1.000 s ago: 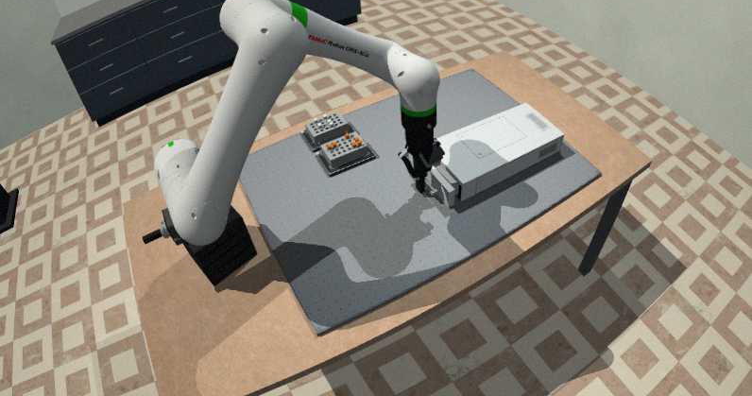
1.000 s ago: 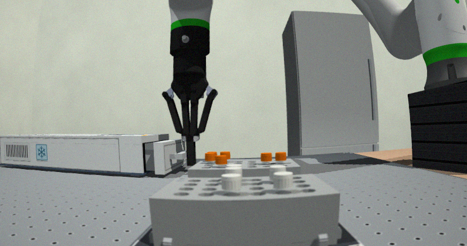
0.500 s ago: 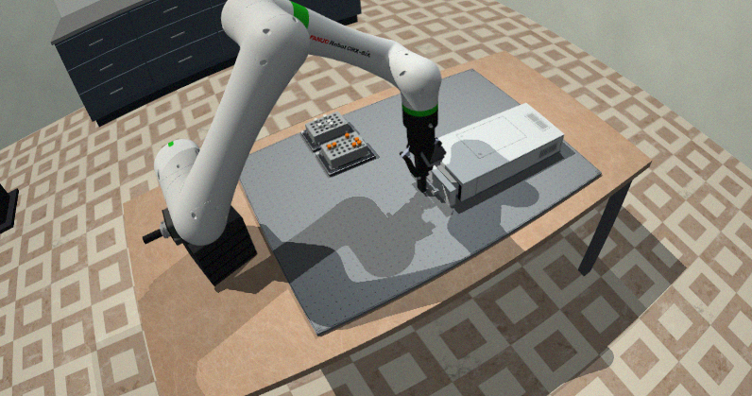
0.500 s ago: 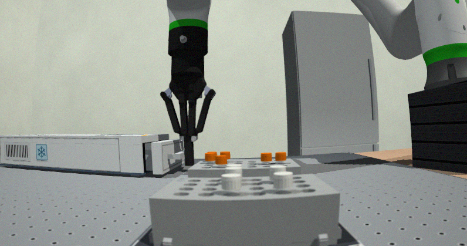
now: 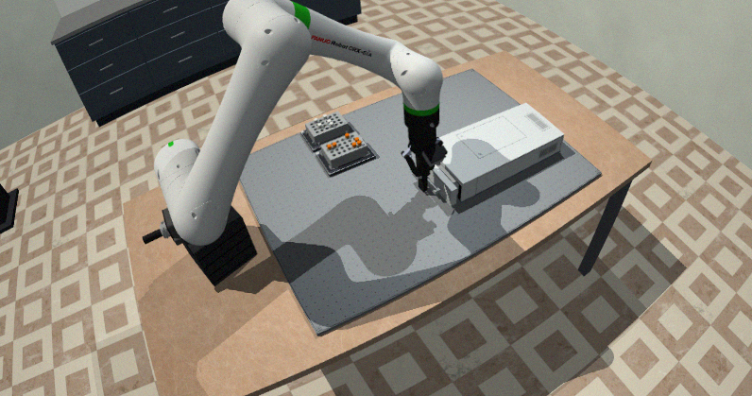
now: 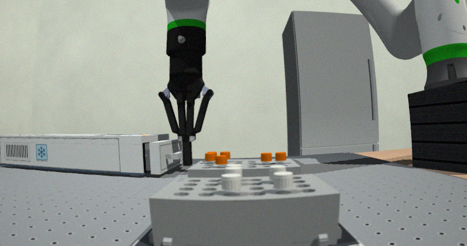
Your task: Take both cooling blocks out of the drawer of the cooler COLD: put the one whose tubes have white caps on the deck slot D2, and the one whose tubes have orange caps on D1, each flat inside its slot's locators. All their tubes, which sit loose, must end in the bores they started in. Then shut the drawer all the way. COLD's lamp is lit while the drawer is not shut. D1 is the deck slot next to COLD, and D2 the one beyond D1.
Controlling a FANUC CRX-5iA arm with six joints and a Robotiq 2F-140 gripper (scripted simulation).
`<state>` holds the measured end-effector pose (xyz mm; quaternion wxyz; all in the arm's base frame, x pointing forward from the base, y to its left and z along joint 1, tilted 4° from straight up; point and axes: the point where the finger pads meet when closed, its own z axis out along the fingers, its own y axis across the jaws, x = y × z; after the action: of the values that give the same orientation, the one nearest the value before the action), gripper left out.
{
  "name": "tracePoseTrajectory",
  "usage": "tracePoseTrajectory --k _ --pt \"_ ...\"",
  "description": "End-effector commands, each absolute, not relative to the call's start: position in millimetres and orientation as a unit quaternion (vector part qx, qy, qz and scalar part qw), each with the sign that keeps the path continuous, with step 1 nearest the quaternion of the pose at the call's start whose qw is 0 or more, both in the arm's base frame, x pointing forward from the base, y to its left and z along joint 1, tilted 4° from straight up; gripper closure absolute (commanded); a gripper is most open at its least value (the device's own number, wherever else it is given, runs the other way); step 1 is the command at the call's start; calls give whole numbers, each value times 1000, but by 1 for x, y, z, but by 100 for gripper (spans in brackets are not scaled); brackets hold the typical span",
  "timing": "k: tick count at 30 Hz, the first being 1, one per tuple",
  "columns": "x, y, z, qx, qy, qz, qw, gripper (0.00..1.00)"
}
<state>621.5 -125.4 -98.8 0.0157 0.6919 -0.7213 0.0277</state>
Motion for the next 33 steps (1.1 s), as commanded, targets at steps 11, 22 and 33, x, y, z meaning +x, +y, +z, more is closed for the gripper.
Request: tracePoseTrajectory --k 11,22,33 --pt "626 -126 -98 692 -721 28 15 90" --pt "629 -126 -98 692 -721 28 15 90" --pt "633 -126 -98 692 -721 28 15 90"
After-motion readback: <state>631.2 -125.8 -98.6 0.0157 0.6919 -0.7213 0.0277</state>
